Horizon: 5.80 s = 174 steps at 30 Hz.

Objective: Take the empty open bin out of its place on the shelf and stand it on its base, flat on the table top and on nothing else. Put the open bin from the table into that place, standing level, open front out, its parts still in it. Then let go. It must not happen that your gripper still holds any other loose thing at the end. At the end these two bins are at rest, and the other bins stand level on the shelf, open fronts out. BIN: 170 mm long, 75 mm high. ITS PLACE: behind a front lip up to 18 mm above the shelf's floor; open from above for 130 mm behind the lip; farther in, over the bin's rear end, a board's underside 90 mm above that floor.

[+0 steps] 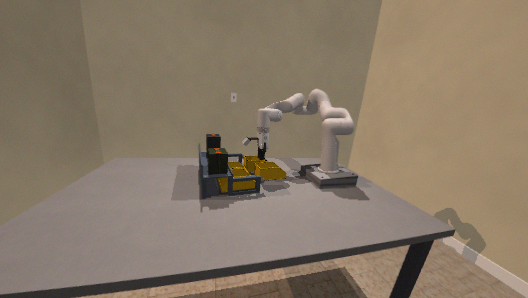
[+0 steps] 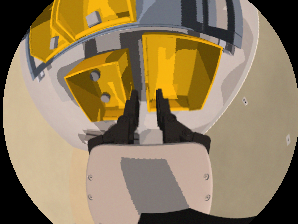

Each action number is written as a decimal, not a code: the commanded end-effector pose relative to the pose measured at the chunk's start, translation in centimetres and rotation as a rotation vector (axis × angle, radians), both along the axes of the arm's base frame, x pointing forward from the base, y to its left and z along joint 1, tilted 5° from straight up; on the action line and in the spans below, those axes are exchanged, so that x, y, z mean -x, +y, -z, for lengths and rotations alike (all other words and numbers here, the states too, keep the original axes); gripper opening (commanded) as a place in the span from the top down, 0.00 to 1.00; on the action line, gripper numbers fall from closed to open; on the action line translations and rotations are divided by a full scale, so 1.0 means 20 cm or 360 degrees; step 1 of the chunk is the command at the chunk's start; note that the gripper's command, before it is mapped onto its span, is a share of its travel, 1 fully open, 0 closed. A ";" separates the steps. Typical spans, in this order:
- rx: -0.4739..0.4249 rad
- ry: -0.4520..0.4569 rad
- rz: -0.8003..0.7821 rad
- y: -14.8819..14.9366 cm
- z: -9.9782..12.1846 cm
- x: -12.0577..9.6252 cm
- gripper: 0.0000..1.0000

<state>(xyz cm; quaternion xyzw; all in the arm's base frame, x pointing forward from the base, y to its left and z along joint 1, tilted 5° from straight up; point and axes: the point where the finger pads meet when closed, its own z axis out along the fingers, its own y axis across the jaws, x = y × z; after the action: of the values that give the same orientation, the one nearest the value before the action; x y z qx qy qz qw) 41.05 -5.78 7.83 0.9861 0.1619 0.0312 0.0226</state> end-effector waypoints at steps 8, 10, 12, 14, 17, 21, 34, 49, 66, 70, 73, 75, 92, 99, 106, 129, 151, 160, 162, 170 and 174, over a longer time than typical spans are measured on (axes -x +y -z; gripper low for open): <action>0.0001 -0.0005 -0.0001 0.00 -0.01 -0.01 0.74; 0.0001 -0.0005 -0.0001 0.00 -0.01 -0.01 0.74; 0.0001 -0.0005 -0.0001 0.00 -0.01 -0.01 0.74; 0.0001 -0.0005 -0.0001 0.00 -0.01 -0.01 0.74; 0.0001 -0.0005 -0.0001 0.00 -0.01 -0.01 0.74; 0.0001 -0.0005 -0.0001 0.00 -0.01 -0.01 0.74; 0.0001 -0.0005 -0.0001 0.00 0.00 -0.01 0.74; 0.0001 -0.0005 -0.0001 0.00 0.08 -0.02 0.74; 0.0001 -0.0005 -0.0001 -0.01 0.18 -0.02 0.74; 0.0001 -0.0005 -0.0001 -0.01 0.19 -0.02 0.74; 0.0001 -0.0005 -0.0001 -0.01 0.20 -0.02 0.74; 0.0001 -0.0005 -0.0001 -0.01 0.20 -0.02 0.74; 0.0001 -0.0005 -0.0001 -0.01 0.20 -0.02 0.74; 0.0001 -0.0005 -0.0001 -0.01 0.20 -0.02 1.00; 0.0001 -0.0005 -0.0001 -0.01 0.20 -0.02 1.00; 0.0001 -0.0005 -0.0001 -0.01 0.20 -0.02 1.00; 0.0001 -0.0005 -0.0001 0.00 -0.01 -0.01 1.00; 0.0001 -0.0005 -0.0001 0.00 -0.11 0.00 1.00; 0.0001 -0.0005 -0.0001 0.01 -0.14 0.00 1.00; 0.0001 -0.0005 -0.0001 0.01 -0.21 0.00 1.00; 0.0001 -0.0005 -0.0001 0.01 -0.22 0.01 1.00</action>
<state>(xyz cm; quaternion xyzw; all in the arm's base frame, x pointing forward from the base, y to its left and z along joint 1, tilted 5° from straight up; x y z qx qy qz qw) 40.86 -5.63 11.95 0.9860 0.1620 0.0312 0.0227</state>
